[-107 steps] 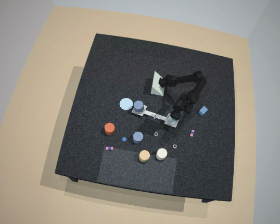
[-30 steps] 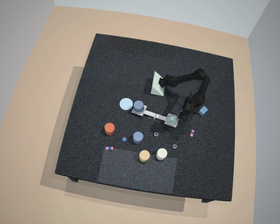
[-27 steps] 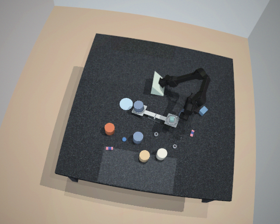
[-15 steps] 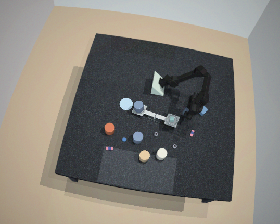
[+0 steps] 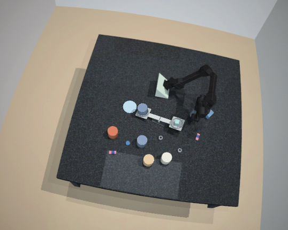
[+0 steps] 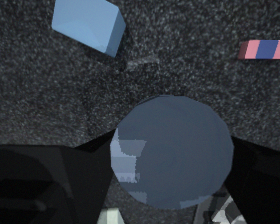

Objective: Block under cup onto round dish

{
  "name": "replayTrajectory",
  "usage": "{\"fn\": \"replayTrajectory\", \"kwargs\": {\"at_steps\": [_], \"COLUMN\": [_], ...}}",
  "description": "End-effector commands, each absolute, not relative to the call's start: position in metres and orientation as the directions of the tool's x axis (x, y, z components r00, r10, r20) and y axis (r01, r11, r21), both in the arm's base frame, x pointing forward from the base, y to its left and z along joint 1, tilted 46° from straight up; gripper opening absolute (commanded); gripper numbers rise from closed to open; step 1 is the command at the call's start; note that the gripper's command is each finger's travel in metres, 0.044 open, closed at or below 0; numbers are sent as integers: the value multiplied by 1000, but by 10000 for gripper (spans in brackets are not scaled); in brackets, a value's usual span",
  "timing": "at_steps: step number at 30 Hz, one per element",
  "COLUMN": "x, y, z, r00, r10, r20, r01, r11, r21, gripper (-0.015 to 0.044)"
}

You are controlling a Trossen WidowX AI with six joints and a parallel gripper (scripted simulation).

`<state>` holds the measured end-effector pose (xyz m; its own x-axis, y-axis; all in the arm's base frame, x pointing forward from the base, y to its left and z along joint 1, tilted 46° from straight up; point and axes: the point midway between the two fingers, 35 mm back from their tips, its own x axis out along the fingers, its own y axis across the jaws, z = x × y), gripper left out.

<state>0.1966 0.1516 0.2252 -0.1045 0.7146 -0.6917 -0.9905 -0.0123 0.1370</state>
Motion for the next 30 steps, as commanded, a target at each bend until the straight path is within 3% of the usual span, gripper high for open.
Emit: {"fn": "replayTrajectory", "kwargs": {"at_steps": [1,26,30], "x": [195,189,190], "y": [158,189,186], "z": [220,190,194], "r00": [-104,-103,-105], "r10": [716,719,720], "r20": [-691,-688,-686], "r01": [-990,-990,-990], "r11": [-9,-10,-14], "r21": [139,138,137], "gripper": [0,0,105]}}
